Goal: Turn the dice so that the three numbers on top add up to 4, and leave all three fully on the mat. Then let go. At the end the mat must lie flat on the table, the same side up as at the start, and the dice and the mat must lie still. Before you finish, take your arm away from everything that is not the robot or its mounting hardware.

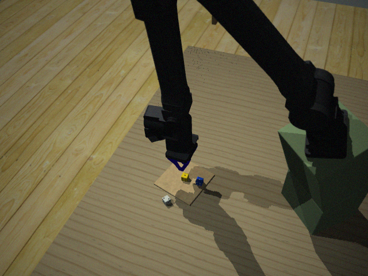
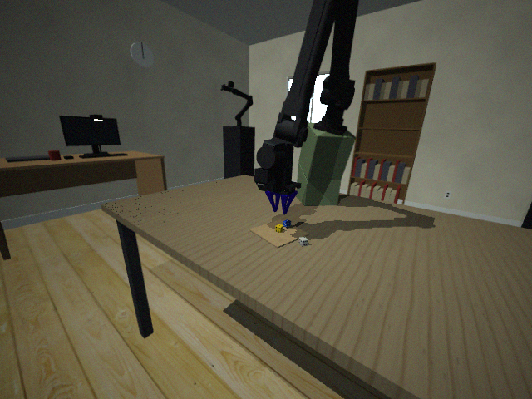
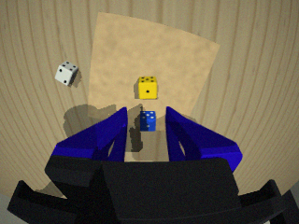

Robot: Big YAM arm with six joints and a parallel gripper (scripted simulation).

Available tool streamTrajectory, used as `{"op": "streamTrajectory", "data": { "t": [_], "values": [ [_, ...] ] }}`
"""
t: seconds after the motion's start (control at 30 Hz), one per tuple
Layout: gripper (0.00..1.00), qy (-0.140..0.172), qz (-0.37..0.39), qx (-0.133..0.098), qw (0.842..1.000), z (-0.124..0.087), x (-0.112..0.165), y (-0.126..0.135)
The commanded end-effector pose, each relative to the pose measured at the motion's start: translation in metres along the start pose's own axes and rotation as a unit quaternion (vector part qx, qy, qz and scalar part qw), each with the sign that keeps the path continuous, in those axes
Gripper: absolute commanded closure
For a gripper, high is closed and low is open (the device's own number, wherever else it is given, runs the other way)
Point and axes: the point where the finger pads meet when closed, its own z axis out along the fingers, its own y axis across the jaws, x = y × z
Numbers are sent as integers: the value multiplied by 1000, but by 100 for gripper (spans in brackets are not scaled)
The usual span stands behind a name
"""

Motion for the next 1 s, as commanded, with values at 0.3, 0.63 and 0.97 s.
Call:
{"op": "streamTrajectory", "data": {
  "t": [0.3, 0.63, 0.97],
  "values": [
    [66, -4, -7, 0, 1000, -34, -3, -2],
    [0, -6, -7, 0, 1000, -34, -7, -2],
    [0, -6, -7, 0, 1000, -34, -7, -2]
  ]
}}
